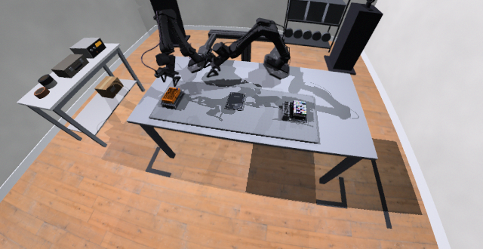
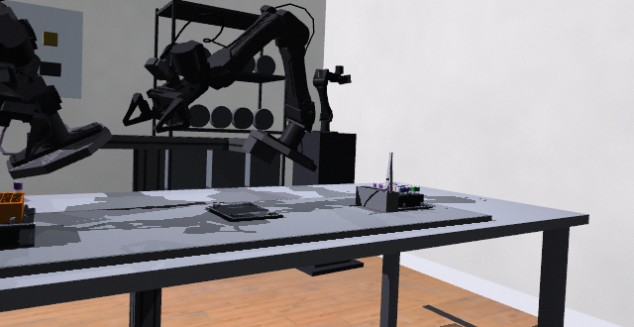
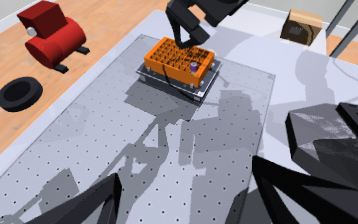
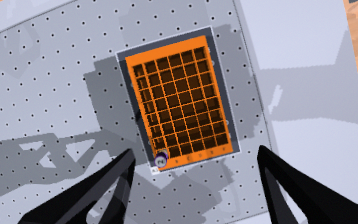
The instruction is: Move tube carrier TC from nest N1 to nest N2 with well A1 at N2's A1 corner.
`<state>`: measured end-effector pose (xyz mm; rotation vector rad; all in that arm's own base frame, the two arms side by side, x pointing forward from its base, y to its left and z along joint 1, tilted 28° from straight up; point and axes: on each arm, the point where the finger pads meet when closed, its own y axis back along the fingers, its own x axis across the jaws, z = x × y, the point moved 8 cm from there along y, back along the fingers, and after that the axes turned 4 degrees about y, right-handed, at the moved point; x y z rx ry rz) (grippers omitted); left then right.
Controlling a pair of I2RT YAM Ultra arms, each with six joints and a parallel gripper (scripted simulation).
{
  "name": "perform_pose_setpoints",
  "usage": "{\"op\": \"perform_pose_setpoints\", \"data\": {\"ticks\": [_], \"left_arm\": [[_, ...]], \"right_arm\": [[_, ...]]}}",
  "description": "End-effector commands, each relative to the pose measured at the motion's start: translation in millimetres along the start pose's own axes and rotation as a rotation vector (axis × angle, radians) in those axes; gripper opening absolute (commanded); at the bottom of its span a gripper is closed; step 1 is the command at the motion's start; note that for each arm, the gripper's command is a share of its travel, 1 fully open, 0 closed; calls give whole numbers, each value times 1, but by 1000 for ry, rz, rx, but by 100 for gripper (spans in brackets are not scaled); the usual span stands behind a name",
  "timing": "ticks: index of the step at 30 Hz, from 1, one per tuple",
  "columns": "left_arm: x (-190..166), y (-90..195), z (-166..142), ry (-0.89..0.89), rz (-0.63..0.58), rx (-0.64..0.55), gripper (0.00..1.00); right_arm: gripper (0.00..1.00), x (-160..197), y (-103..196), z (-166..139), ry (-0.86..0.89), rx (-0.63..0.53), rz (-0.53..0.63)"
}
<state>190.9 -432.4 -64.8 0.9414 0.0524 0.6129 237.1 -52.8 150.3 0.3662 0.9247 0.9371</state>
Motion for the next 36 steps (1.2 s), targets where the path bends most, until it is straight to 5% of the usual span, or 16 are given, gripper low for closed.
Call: {"op": "perform_pose_setpoints", "data": {"ticks": [1, 36], "left_arm": [[-8, 5, 29, -1, -16, -85, 100], [-8, 5, 29, -1, -16, -85, 100]], "right_arm": [[100, -1, 6, 2, -51, -130, -52], [100, 4, 7, -9, -39, -132, -40]]}}
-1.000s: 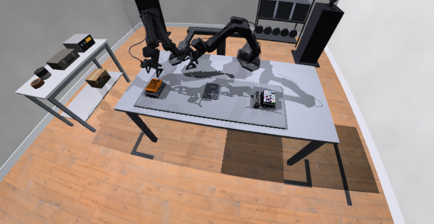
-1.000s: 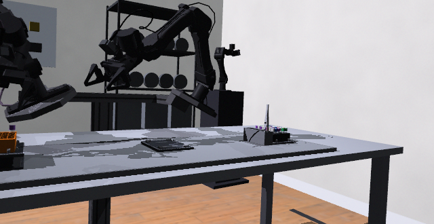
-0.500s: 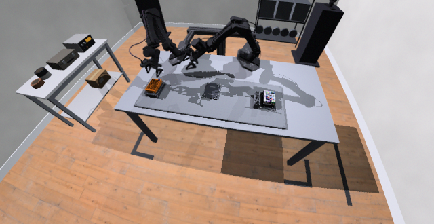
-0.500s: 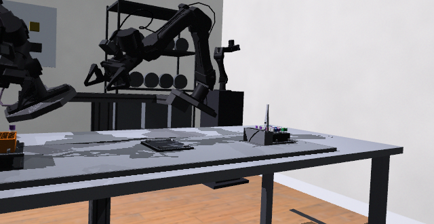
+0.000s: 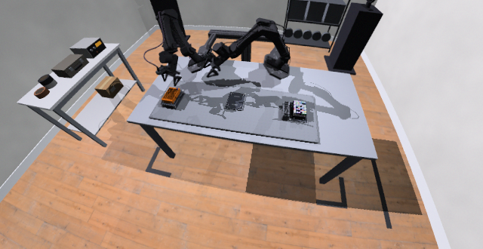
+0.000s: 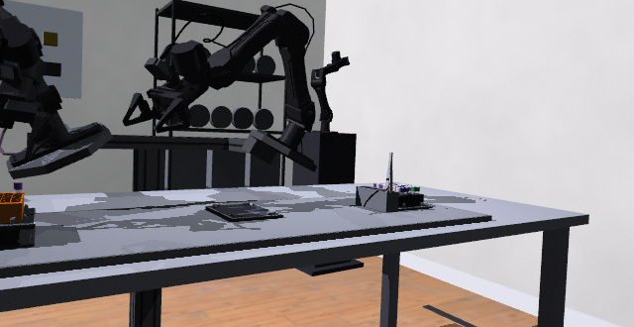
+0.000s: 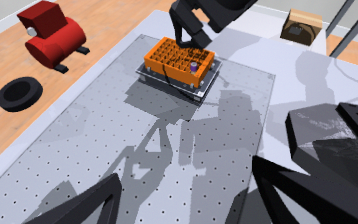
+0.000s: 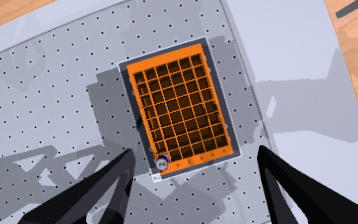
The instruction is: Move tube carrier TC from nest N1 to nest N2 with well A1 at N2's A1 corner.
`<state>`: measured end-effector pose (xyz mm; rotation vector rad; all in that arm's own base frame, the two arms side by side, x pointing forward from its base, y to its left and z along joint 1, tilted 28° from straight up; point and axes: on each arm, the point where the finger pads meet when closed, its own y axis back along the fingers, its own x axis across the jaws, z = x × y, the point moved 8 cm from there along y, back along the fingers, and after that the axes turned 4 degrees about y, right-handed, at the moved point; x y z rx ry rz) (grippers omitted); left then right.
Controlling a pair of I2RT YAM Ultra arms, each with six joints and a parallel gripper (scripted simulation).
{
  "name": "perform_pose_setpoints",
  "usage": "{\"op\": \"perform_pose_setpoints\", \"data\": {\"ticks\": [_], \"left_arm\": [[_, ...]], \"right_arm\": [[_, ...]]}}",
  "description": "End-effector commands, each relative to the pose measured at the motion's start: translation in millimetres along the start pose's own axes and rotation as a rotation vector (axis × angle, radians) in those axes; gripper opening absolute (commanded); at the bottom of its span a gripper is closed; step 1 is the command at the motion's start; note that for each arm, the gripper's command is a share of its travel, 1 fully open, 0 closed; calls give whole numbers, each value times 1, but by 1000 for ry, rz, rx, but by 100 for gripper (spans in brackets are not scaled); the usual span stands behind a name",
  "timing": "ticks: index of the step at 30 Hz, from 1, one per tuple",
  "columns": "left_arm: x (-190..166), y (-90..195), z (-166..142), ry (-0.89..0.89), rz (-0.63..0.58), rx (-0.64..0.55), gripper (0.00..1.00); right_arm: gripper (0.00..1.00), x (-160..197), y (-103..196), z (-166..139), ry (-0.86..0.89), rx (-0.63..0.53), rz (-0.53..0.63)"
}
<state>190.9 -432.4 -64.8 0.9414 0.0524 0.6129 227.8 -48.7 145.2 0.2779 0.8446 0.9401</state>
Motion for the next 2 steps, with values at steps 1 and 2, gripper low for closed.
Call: {"op": "perform_pose_setpoints", "data": {"ticks": [1, 2], "left_arm": [[-8, 5, 29, -1, -16, -85, 100], [-8, 5, 29, -1, -16, -85, 100]], "right_arm": [[100, 0, 3, 1, -4, -30, -5], [100, 0, 3, 1, -4, -30, -5]]}}
